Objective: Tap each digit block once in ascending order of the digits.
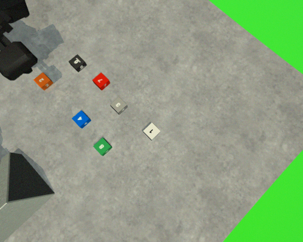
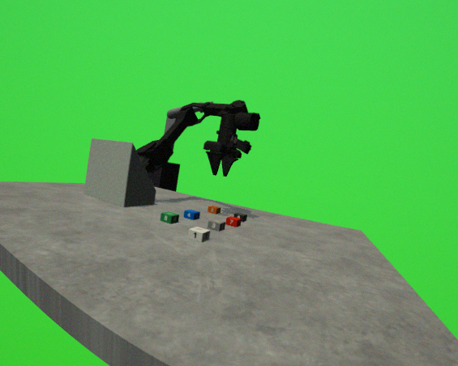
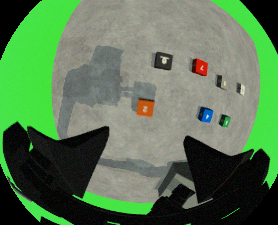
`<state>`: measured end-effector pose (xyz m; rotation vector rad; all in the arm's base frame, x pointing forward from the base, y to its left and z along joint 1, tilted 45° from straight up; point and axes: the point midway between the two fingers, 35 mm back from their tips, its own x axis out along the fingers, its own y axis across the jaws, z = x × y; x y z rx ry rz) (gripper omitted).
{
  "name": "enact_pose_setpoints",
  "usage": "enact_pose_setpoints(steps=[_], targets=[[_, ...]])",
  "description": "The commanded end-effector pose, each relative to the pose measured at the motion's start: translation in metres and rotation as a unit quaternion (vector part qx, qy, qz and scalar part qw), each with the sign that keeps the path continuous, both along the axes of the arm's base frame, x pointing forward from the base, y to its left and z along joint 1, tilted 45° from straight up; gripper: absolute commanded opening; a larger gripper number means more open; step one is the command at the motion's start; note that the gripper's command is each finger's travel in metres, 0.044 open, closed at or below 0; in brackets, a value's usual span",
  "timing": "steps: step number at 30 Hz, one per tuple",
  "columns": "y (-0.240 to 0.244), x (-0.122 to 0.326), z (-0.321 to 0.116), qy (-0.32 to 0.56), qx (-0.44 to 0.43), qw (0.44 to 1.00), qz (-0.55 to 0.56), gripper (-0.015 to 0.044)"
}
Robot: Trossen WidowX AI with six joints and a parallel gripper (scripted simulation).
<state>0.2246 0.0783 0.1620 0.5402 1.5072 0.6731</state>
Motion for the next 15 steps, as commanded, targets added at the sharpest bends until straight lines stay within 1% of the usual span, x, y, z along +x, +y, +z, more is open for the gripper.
enact_pose_setpoints(steps=[1,15], targets=[[0.0029,-0.0012,0.0037,0.000,0.003,1.000,-0.002,0.0400],[0.0027,0.0008,0.0038,0.000,0.003,1.000,-0.002,0.0400]])
